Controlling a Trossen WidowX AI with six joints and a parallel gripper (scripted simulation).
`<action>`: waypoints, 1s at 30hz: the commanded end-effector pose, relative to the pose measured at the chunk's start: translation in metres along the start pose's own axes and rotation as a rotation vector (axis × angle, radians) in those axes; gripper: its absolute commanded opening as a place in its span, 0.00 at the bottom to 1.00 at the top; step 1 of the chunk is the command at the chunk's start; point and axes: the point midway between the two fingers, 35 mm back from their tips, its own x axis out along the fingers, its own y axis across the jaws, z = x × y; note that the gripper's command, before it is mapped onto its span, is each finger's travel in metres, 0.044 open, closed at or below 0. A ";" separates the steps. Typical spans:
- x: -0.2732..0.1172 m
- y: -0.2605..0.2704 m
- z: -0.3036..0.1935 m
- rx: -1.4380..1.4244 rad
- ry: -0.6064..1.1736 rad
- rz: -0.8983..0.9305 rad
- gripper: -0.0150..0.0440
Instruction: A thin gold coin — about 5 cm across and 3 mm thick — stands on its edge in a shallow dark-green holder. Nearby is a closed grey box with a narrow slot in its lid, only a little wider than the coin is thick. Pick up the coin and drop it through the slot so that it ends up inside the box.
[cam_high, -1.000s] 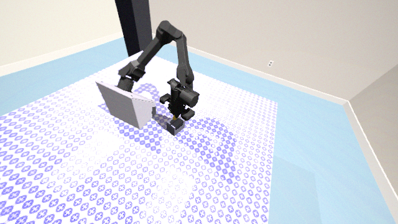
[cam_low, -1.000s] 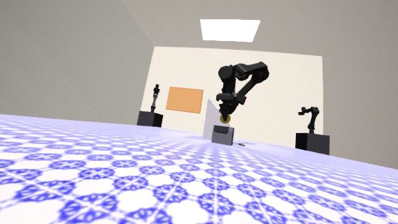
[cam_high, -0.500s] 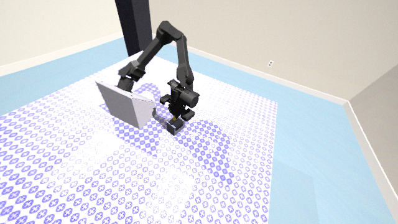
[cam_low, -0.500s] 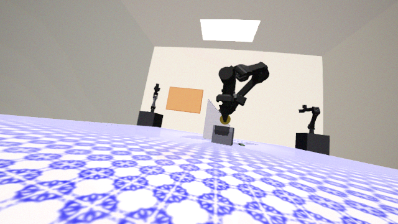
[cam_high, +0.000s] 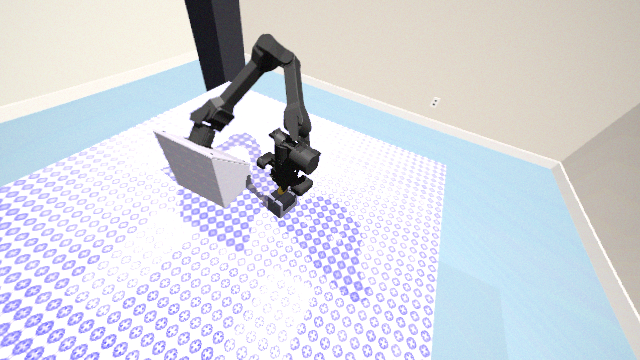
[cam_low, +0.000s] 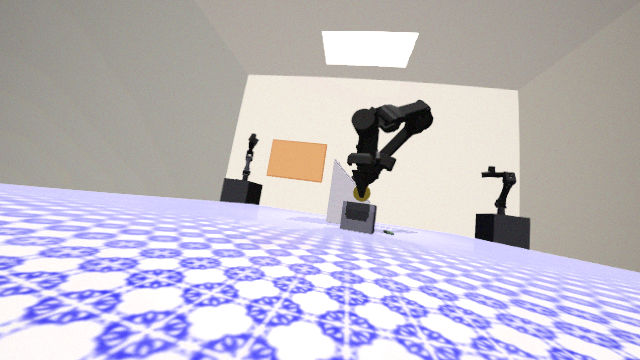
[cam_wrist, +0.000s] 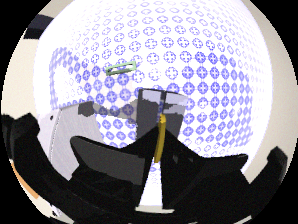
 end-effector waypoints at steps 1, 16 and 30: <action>0.003 0.002 0.000 0.007 -0.004 0.006 0.25; 0.003 0.000 0.000 -0.001 0.000 0.000 0.52; -0.012 0.000 0.000 0.000 0.001 0.000 0.75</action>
